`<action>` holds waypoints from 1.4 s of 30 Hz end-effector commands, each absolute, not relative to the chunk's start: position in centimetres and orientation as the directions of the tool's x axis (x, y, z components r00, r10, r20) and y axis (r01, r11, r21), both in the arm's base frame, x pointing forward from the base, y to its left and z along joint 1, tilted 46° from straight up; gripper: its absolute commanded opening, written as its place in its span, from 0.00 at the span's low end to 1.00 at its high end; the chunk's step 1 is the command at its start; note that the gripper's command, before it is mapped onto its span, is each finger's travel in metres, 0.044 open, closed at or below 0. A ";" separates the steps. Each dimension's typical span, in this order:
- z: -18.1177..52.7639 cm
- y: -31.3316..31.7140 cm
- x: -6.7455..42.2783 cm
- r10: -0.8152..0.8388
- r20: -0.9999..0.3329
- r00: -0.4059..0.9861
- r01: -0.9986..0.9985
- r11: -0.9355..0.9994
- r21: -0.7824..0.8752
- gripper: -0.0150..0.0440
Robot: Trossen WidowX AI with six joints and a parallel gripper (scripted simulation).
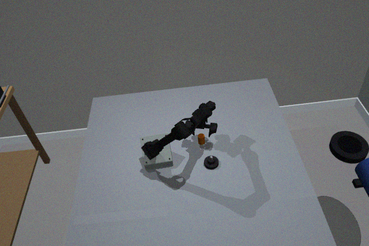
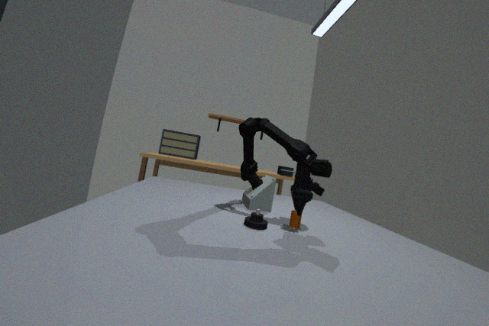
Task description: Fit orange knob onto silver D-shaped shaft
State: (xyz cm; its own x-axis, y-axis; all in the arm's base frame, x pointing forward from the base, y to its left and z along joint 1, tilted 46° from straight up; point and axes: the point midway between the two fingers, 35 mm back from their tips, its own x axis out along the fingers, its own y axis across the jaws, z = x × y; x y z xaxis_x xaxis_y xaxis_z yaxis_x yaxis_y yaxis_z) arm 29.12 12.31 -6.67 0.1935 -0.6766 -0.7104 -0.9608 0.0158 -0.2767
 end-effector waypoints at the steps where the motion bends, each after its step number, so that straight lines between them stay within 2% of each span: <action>1: -7.4 11.4 29.1 -0.686 -0.703 0.188 -0.963 0.012 -0.268 1.00; 27: -10.0 8.7 29.7 -0.689 -0.700 0.188 -0.963 0.012 -0.270 1.00; 38: -10.0 8.7 29.7 -0.689 -0.700 0.188 -0.963 0.012 -0.270 0.51; 42: -10.0 8.7 29.7 -0.689 -0.700 0.188 -0.963 0.012 -0.270 0.47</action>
State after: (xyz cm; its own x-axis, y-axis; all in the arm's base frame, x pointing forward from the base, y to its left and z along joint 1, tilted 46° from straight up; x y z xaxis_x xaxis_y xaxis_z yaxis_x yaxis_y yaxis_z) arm 29.70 8.83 -9.94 0.1872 -0.6853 -0.7038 -0.9625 0.0154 -0.2710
